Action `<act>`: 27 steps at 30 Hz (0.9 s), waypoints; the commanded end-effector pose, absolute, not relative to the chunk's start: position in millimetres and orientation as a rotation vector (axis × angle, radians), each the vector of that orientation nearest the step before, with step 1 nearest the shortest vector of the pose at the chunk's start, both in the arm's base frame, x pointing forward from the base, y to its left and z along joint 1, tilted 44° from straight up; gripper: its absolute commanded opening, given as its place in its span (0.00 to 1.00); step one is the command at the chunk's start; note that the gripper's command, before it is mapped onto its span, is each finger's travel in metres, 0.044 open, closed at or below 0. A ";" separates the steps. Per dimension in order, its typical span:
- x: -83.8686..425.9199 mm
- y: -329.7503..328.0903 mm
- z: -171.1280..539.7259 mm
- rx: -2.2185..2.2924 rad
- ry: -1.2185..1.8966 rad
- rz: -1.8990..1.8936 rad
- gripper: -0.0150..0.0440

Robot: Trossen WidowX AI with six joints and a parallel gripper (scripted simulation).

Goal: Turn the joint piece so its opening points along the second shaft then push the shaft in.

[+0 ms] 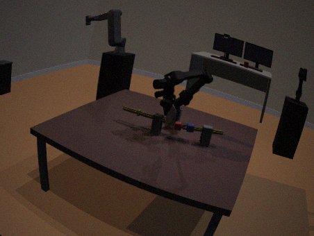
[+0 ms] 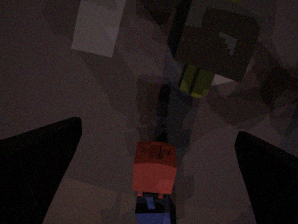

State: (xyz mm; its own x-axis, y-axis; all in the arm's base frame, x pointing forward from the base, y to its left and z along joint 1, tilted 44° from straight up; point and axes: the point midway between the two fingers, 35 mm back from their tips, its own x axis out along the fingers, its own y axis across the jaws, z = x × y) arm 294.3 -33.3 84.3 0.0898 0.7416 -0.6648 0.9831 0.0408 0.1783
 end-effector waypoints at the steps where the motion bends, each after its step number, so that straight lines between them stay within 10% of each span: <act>1: 295.3 -20.4 71.9 1.760 1.716 -0.507 1.00; 27: 292.2 57.3 70.5 1.764 1.719 -0.501 1.00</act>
